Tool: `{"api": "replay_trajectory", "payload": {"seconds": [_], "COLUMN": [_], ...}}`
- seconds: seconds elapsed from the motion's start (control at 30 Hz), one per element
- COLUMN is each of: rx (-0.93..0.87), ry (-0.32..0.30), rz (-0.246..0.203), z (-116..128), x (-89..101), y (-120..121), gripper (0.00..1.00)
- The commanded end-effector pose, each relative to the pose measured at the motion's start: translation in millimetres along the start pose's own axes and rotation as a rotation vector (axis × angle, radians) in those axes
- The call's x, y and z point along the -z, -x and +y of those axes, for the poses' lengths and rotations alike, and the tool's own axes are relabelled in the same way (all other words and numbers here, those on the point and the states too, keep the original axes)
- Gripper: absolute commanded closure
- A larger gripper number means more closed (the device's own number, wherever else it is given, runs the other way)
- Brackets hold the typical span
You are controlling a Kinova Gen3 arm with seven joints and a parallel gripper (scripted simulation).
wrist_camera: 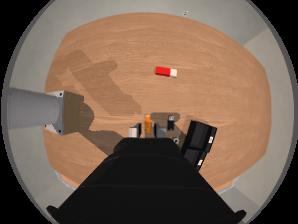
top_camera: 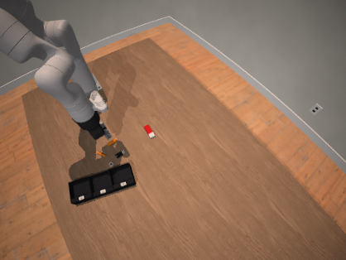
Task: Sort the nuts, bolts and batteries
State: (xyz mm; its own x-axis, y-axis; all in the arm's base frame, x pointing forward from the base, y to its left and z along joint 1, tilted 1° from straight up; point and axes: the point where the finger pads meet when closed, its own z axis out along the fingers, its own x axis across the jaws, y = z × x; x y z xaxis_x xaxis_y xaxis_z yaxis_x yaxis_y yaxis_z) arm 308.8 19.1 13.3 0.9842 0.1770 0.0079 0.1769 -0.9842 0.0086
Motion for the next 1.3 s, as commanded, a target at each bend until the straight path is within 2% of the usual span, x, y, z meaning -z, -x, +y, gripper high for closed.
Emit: {"api": "replay_trajectory", "payload": {"seconds": [0.0,0.8,0.9,0.97,1.27], "rx": [-0.001,-0.002,-0.001,-0.001,-0.001], "ry": [0.0,0.0,0.0,0.0,0.0], "rz": [0.001,0.001,0.001,0.001,0.001], "z": [0.3,-0.7,-0.9,-0.9,-5.3], "x": [0.2,0.2,-11.7,-11.7,-47.8], "y": [-0.3,-0.4,-0.2,-0.2,2.8], "gripper": [0.4,0.4,0.4,0.4,0.4]}}
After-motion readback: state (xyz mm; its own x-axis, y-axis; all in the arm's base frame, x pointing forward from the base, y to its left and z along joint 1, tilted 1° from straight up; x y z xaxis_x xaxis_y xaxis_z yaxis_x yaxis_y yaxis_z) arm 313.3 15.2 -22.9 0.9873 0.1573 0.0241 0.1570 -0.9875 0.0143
